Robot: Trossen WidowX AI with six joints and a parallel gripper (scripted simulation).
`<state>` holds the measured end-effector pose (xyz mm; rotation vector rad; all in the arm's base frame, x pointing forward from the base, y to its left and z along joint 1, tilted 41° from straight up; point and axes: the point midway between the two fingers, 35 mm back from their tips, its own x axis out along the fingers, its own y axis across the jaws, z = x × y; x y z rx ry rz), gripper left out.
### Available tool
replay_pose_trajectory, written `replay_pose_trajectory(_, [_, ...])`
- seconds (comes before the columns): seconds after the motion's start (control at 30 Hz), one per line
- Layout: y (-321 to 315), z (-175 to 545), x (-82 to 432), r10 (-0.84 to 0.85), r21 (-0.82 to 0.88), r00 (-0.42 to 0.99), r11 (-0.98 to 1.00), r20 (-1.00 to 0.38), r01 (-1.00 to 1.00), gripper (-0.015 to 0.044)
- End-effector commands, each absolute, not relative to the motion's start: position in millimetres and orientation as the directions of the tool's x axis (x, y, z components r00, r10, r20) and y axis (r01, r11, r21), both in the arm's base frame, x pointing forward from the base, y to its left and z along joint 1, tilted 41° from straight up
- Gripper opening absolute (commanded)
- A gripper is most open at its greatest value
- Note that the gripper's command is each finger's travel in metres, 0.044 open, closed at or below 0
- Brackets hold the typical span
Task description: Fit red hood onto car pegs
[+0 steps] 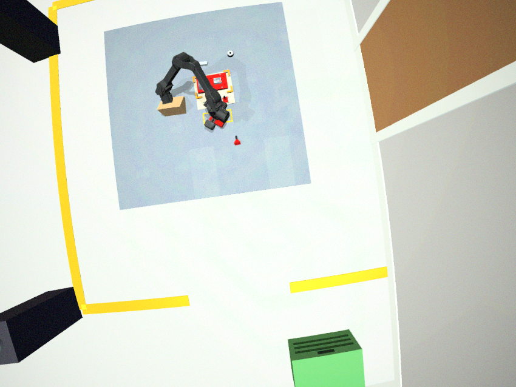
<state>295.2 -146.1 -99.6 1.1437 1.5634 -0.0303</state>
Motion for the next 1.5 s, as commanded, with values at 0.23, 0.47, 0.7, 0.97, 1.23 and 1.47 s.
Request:
replay_pose_trajectory(0.23, [-146.5, -99.3, 295.3, 0.632, 0.534, 0.116, 0.527, -0.766, 0.661, 0.0288])
replay_pose_trajectory(0.47, [-149.0, -96.3, 294.7, 0.632, 0.534, 0.115, 0.526, -0.766, 0.662, 0.0144])
replay_pose_trajectory(0.7, [-160.2, -83.0, 292.6, 0.632, 0.533, 0.115, 0.527, -0.767, 0.662, 0.0000])
replay_pose_trajectory(0.97, [-180.0, -59.6, 288.9, 0.631, 0.532, 0.114, 0.527, -0.768, 0.663, 0.0000])
replay_pose_trajectory(1.23, [-198.1, -38.2, 285.5, 0.630, 0.531, 0.114, 0.528, -0.768, 0.663, 0.0000])
replay_pose_trajectory(1.47, [-208.7, -25.4, 283.5, 0.630, 0.530, 0.114, 0.528, -0.769, 0.663, 0.0000])
